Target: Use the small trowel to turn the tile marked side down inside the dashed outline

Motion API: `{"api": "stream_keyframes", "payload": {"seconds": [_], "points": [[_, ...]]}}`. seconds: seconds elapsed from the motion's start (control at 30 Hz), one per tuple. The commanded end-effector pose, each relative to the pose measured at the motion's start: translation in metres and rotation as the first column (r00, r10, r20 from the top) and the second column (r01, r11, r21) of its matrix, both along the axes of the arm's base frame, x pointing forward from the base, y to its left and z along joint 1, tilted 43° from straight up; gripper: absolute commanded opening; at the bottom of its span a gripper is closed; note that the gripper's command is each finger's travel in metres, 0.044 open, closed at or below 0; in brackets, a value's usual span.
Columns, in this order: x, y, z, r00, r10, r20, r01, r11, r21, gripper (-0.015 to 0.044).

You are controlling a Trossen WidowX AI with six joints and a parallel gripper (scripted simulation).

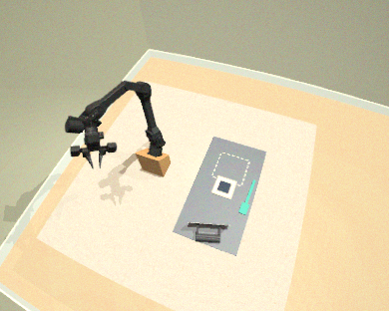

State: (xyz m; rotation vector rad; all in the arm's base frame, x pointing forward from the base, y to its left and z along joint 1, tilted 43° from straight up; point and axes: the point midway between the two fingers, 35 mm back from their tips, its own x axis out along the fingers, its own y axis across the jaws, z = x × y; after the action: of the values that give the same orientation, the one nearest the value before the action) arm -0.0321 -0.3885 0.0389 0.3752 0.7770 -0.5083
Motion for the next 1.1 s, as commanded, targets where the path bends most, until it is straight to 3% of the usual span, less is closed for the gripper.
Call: {"api": "stream_keyframes", "payload": {"seconds": [0.0, 0.37, 1.07], "points": [[0.026, -0.005, -0.006, 1.000, 0.014, 0.005, -0.015, 0.997, 0.075, 0.0100], [0.120, -0.006, -0.039, 0.999, 0.034, 0.033, -0.044, 0.931, 0.362, 0.0100], [0.276, 0.048, -0.108, 0.981, 0.109, -0.160, 0.037, 0.707, 0.707, 0.0100]]}}
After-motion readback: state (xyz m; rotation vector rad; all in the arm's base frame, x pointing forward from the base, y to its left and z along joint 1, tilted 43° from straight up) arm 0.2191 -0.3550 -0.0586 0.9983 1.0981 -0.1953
